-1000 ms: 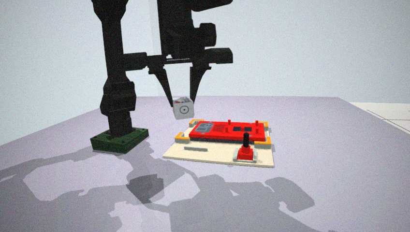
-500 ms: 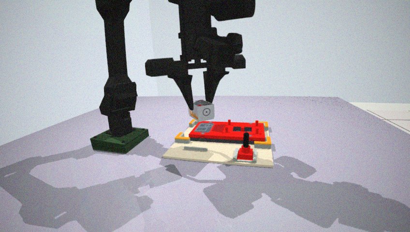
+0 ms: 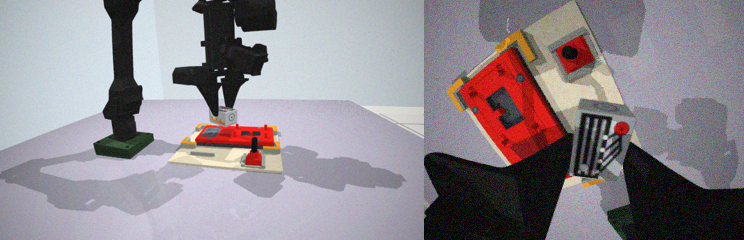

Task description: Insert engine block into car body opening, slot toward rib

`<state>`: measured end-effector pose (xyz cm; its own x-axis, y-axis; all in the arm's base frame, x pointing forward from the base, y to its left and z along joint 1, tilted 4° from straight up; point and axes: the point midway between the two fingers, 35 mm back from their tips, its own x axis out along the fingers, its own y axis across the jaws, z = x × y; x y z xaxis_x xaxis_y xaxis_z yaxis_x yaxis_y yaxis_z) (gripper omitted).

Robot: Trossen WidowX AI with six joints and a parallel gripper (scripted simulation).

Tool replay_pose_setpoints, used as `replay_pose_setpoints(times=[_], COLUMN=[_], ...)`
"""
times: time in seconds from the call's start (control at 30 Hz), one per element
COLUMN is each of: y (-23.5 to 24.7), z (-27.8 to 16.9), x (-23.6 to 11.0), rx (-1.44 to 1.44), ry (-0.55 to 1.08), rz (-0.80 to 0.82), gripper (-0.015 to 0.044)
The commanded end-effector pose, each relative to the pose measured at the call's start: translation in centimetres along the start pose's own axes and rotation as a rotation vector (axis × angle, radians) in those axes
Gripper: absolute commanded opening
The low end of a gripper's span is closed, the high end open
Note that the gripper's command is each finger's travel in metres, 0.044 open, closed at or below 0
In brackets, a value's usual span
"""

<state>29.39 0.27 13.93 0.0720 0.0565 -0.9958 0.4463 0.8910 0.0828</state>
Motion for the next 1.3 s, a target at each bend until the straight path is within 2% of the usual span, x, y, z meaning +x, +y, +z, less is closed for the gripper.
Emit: replay_pose_setpoints(times=[0.0,1.27], y=[0.8,11.3], z=[0.2,-2.0], x=[0.2,4.3], rx=[-0.051,-0.581], ry=[-0.007,-0.010], rz=[-0.002,0.001], gripper=[0.0000,0.0000])
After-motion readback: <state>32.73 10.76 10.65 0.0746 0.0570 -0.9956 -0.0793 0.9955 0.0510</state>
